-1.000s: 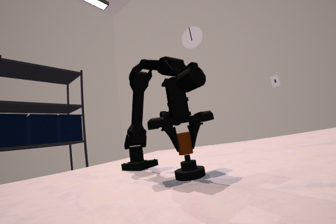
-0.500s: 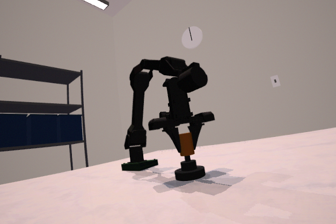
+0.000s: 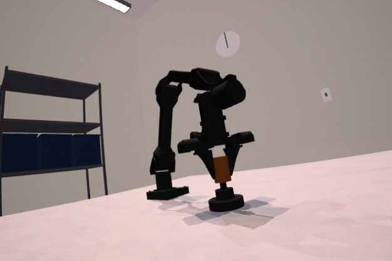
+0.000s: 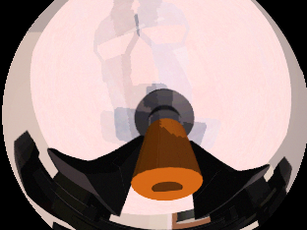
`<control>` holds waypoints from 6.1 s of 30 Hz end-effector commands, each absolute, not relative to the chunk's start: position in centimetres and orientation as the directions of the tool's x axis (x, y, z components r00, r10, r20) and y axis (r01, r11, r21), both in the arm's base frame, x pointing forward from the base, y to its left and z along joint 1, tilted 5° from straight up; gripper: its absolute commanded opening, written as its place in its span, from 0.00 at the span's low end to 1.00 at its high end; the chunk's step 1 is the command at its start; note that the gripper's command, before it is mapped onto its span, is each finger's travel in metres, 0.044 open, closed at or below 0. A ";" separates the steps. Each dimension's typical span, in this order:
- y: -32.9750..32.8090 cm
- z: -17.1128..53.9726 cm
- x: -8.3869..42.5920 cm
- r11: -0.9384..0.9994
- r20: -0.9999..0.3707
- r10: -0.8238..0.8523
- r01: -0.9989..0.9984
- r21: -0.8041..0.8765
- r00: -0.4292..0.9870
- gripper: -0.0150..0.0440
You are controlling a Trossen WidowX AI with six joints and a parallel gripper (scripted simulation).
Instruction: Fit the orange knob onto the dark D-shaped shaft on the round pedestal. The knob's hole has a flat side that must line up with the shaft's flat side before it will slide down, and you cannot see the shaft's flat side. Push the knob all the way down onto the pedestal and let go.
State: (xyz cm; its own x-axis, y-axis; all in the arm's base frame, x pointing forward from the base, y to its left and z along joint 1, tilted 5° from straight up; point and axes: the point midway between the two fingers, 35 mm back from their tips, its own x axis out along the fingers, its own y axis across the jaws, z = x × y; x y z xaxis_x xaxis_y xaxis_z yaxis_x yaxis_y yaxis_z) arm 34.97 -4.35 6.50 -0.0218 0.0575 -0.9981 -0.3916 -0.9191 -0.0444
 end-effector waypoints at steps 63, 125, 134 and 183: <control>-4.3 6.8 34.5 0.998 -0.998 0.056 -0.020 0.056 -0.025 0.25; -4.4 6.5 35.1 0.981 -0.998 0.056 0.188 0.050 -0.024 0.25; -4.4 6.5 35.0 0.981 -0.998 0.056 0.188 0.050 -0.025 0.25; -4.4 6.4 34.9 0.921 -0.998 0.056 0.388 0.042 -0.025 0.25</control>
